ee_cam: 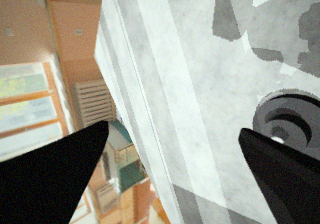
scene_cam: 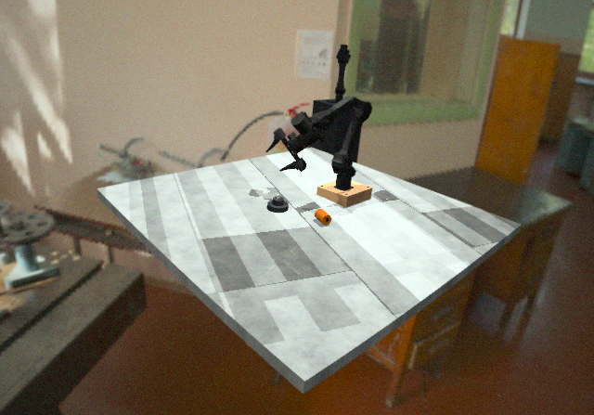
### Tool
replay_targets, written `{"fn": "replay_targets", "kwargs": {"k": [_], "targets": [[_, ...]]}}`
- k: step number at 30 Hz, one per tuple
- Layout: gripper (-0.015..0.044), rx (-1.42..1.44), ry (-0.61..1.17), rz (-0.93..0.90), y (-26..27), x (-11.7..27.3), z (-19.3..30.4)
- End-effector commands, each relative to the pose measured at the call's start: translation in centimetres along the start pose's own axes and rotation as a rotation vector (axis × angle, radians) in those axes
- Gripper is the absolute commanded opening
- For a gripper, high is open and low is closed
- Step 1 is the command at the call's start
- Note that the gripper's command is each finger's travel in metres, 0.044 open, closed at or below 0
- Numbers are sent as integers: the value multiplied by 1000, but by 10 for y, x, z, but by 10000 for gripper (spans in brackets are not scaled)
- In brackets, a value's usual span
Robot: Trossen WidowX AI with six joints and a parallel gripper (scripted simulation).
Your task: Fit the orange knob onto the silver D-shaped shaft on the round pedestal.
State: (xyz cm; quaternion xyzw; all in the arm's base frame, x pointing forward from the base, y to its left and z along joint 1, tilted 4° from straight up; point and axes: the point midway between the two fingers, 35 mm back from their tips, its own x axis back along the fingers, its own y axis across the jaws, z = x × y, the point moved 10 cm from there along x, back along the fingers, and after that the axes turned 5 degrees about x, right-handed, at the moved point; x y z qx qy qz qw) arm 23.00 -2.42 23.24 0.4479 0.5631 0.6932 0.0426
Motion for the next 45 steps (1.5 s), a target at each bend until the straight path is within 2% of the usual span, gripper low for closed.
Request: {"fn": "replay_targets", "kwargs": {"k": [1, 8, 11, 14, 45], "targets": [[440, 152, 158, 247, -22, 5, 49], [440, 414, 292, 600, -69, 30, 112], [440, 492, 290, 770, -94, 46, 135], [440, 520, 273, 847, -105, 53, 140], [440, 524, 271, 855, -145, 21, 140]]}}
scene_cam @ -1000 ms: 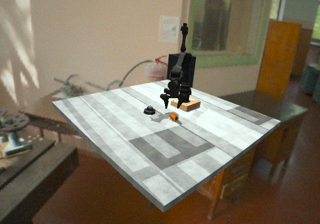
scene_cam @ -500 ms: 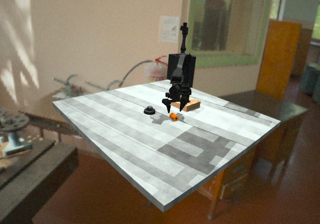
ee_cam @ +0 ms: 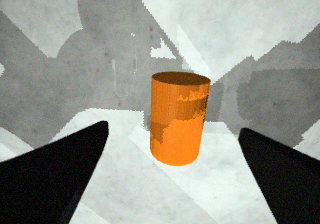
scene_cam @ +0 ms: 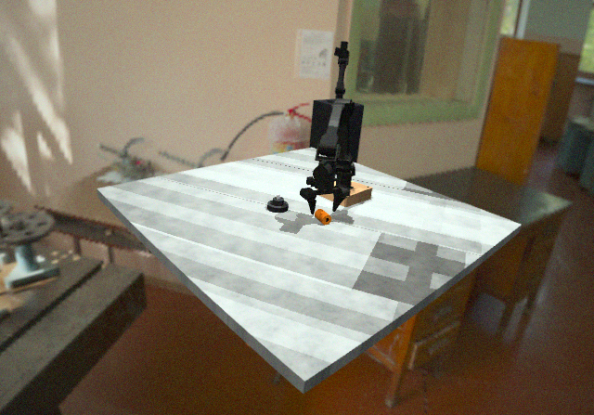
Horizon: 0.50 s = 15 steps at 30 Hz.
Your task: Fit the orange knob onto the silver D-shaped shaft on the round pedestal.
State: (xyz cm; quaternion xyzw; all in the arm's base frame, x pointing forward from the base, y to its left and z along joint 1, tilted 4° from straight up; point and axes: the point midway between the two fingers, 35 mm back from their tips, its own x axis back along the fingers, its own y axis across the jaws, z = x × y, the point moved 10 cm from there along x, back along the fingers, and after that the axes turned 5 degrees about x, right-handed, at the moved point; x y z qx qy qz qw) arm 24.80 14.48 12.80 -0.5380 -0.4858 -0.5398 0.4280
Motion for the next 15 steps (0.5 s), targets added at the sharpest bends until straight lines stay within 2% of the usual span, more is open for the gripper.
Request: {"fn": "replay_targets", "kwargs": {"k": [1, 14, 15], "targets": [[440, 4, -2, 9, -1, -9, -1], [440, 3, -2, 8, -2, -27, -2], [414, 3, -2, 8, -2, -27, -2]]}}
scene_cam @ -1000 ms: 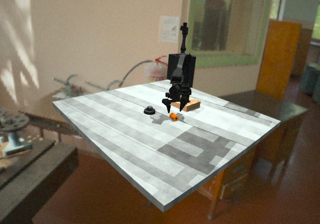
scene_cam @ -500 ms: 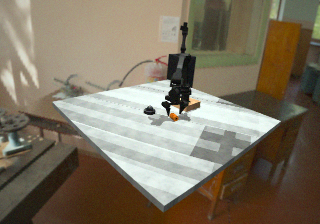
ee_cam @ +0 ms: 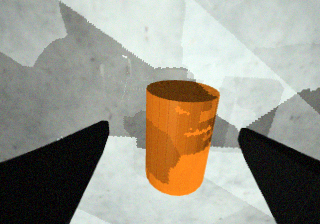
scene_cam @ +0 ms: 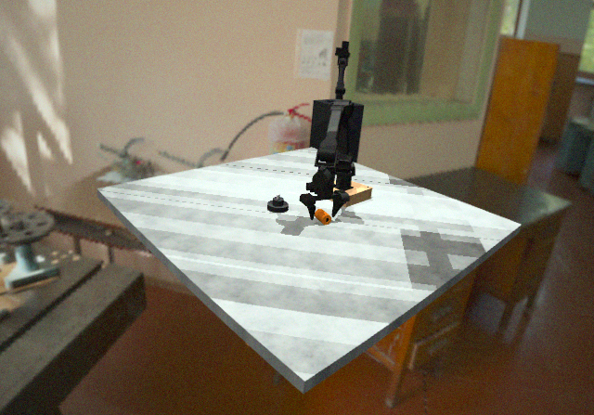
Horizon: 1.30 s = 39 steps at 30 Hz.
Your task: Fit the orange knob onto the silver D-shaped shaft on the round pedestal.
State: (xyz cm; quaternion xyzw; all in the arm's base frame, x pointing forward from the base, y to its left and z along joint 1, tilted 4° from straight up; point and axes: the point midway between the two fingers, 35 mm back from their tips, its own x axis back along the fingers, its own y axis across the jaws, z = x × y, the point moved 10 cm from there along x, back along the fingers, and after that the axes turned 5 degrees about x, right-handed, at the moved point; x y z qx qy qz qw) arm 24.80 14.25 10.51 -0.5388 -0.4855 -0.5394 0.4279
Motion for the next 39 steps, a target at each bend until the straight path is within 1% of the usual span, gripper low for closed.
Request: {"fn": "replay_targets", "kwargs": {"k": [1, 6, 7, 15, 24, 28, 36, 39], "targets": [[387, 4, -1, 7, -1, -4, -1], [256, 4, -1, 7, -1, -4, -1], [240, 4, -1, 7, -1, -4, -1], [240, 4, -1, 7, -1, -4, -1], [180, 4, -1, 7, -1, -4, -1], [179, 4, -1, 7, -1, -4, -1], [179, 4, -1, 7, -1, 11, -1], [179, 52, 0, 7, -1, 11, -1]]}}
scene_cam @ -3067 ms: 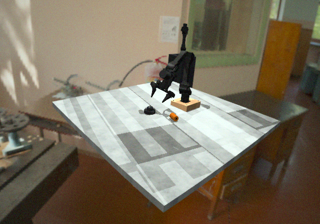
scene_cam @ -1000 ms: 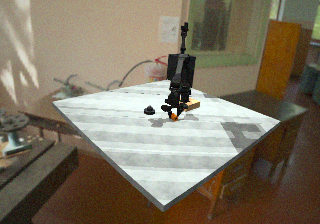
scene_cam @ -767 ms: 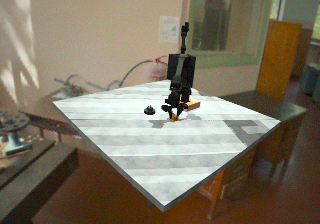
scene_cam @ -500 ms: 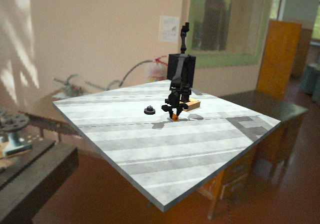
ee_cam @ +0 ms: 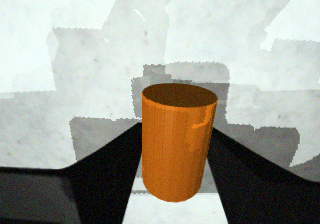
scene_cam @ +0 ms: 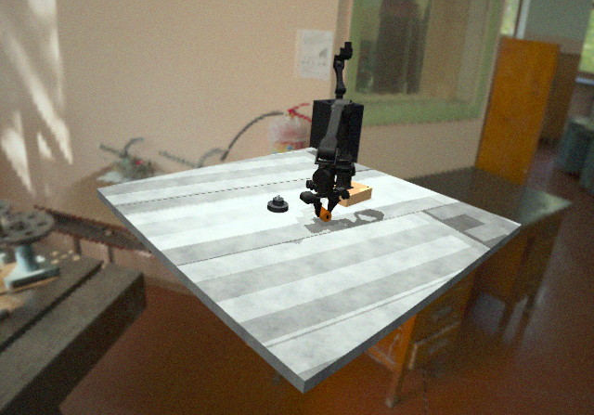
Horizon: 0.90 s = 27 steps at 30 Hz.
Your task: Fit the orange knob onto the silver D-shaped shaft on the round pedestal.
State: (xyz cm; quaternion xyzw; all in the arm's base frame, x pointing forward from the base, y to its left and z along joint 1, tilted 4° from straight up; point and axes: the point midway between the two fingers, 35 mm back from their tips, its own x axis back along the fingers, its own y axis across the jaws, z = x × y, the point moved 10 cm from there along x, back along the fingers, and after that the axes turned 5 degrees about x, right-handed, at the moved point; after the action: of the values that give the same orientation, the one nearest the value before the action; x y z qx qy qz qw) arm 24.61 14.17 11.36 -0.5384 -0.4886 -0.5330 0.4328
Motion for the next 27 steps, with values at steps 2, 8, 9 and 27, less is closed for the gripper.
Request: {"fn": "replay_targets", "kwargs": {"k": [2, 8, 9, 27], "targets": [[179, 105, 4, 0, 0, 3, 1], [179, 307, 4, -1, 0, 3, 1], [179, 340, 4, -1, 0, 3, 1], [179, 706, 4, -2, 0, 3, 1]]}}
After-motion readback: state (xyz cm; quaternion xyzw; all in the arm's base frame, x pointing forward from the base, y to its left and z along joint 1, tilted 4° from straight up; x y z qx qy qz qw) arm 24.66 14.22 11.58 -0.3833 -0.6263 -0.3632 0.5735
